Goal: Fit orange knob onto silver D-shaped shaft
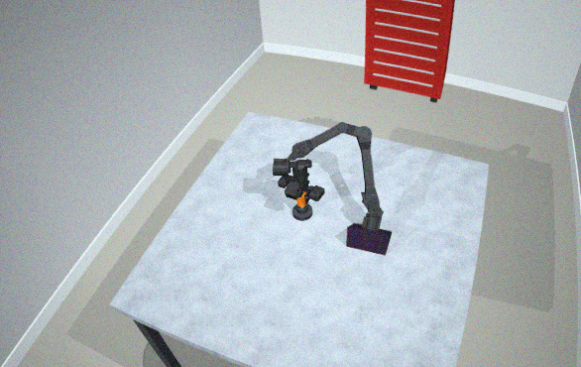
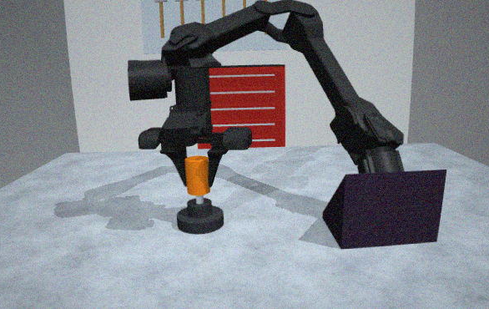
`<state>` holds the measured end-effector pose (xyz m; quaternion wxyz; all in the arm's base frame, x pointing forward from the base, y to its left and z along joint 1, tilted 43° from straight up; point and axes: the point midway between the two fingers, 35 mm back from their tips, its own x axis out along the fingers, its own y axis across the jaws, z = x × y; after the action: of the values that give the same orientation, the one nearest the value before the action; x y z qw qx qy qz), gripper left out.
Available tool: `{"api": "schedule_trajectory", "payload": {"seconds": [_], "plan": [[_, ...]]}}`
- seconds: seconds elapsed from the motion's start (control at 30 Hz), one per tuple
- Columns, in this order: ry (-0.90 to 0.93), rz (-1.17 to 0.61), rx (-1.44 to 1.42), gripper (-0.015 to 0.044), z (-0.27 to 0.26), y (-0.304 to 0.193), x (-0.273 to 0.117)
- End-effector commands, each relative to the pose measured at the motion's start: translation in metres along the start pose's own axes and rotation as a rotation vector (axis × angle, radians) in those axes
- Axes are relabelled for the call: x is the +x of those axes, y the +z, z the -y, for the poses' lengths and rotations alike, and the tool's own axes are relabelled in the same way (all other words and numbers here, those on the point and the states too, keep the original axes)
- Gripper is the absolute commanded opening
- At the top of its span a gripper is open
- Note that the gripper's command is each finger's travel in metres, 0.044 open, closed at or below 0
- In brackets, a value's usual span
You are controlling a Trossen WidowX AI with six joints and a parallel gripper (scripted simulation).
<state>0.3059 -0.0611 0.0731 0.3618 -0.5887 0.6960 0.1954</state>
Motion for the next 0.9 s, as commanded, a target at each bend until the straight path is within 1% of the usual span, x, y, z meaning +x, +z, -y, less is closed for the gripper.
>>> {"api": "schedule_trajectory", "payload": {"seconds": [0.0,0.17,0.87], "plan": [[-0.003,0.000,-0.058,0.0000,0.0015,-0.0009,-0.0017],[-0.003,0.000,-0.191,0.0000,0.0029,-0.0008,-0.0004],[-0.003,0.000,-0.191,0.0000,0.0007,-0.0004,0.0013]]}}
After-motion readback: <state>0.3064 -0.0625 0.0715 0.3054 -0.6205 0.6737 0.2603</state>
